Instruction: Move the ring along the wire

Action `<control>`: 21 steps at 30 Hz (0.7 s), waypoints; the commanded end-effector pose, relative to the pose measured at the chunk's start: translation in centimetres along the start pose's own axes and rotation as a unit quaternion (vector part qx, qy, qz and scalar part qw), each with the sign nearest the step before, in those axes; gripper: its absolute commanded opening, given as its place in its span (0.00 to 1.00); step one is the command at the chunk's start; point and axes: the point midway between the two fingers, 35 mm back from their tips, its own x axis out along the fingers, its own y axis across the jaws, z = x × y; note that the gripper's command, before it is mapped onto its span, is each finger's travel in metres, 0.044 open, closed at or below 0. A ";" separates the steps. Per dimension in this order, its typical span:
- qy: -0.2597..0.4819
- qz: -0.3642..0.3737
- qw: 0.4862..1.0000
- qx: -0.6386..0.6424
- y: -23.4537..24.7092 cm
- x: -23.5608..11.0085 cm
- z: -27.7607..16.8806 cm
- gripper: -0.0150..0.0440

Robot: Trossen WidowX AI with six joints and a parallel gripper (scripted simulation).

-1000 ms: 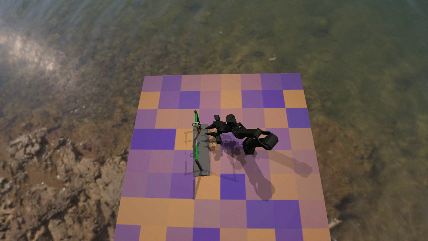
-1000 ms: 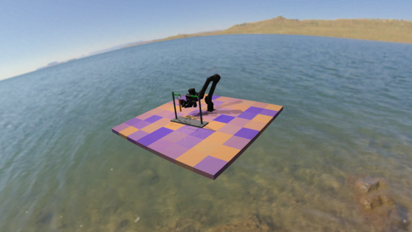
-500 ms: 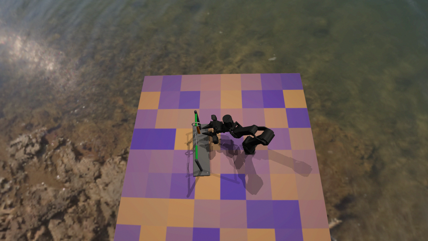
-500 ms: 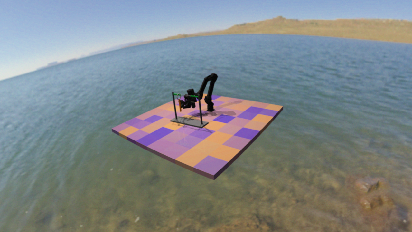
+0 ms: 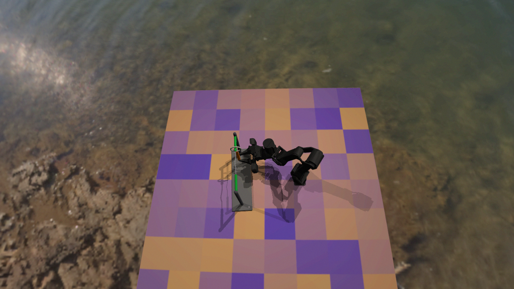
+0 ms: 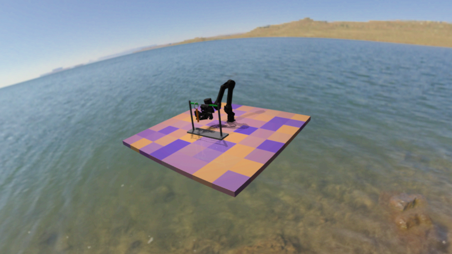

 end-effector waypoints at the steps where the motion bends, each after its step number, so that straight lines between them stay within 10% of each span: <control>1: 0.003 0.000 1.000 0.004 0.0 0.8 -0.2 0.53; 21: 0.000 0.000 1.000 0.005 0.4 3.0 -0.5 0.53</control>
